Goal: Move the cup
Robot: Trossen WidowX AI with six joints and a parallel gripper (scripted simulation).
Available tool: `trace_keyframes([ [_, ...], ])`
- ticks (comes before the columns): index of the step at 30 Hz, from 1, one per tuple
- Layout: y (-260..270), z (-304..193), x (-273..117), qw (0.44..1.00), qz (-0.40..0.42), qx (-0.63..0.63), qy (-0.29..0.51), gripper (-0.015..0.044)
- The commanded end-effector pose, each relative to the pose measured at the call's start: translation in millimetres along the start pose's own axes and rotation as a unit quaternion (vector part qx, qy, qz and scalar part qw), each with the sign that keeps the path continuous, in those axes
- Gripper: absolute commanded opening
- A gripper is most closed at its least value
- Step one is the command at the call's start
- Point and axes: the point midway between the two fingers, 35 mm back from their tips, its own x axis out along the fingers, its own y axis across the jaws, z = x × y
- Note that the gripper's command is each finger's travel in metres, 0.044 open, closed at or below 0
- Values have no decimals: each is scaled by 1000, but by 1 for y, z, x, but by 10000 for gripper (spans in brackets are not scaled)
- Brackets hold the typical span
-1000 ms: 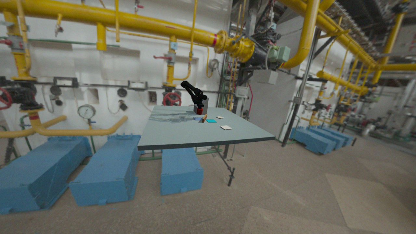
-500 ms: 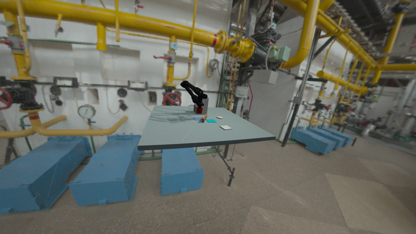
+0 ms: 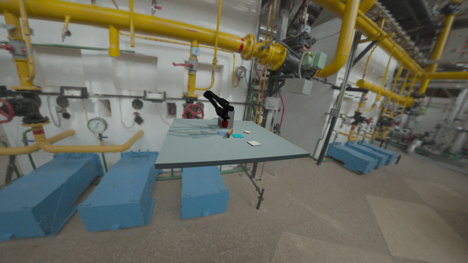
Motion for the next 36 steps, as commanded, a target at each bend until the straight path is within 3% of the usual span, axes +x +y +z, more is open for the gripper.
trace_keyframes([
  [1, 5, -5, -1, 1000, 2, 4, 3, 0],
  [36, 36, -58, -4, 1000, 3, 7, 6, 0],
])
